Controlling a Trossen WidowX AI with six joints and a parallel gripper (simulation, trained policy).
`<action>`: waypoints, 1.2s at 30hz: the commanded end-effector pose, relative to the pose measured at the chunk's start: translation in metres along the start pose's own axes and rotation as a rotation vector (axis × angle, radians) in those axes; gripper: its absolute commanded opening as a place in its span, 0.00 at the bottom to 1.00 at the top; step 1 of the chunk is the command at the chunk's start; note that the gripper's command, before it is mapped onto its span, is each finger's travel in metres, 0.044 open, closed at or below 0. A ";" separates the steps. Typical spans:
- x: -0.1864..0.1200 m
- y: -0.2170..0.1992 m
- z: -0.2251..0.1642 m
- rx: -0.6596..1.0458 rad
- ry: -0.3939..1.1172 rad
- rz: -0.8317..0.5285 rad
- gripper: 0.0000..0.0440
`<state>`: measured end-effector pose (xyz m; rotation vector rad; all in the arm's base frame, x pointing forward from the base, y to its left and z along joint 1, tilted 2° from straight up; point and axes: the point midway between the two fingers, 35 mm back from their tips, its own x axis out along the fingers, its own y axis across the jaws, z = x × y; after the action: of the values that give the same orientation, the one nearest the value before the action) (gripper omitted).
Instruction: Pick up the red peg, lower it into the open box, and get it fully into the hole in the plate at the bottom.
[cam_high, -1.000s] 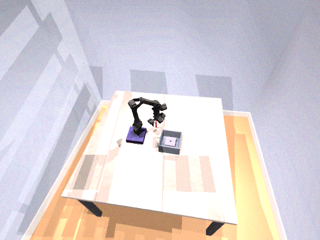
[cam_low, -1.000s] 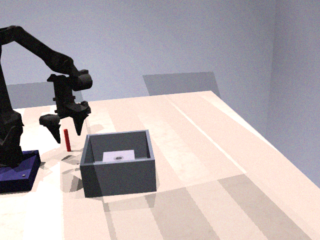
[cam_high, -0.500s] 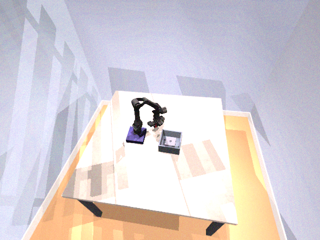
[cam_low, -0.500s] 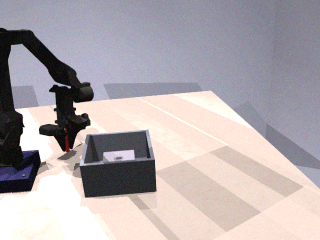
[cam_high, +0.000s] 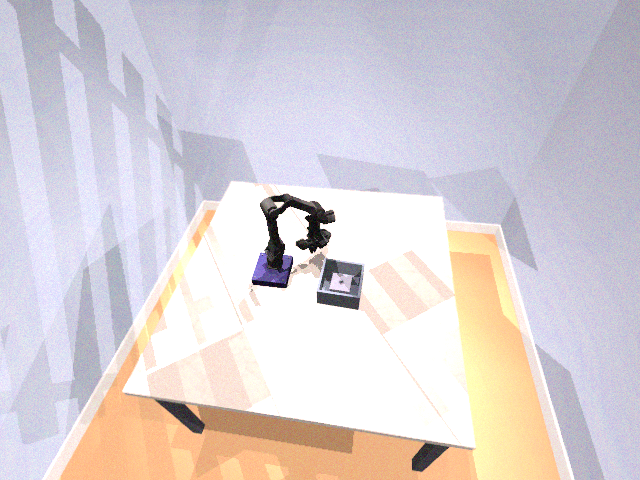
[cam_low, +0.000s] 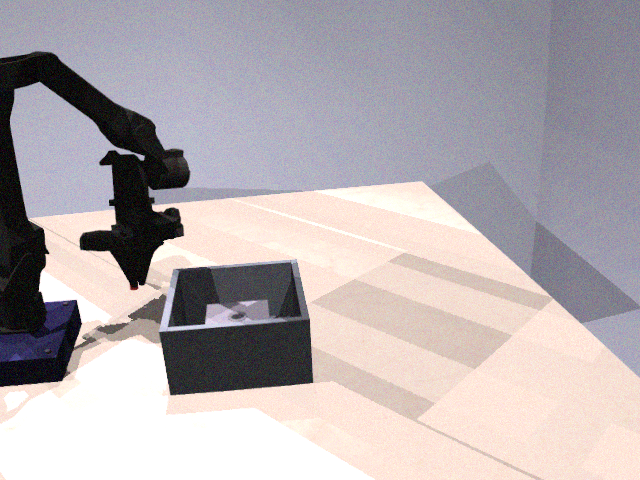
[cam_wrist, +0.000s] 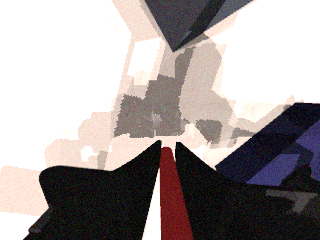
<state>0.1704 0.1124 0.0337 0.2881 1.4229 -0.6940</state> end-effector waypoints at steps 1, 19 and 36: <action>-0.015 0.001 0.009 0.006 -0.024 0.017 0.00; -0.072 -0.007 0.078 0.196 -0.136 0.067 0.00; -0.070 -0.023 0.160 0.364 -0.189 0.082 0.00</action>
<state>0.2778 0.0283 0.1291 0.5391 1.1097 -0.8839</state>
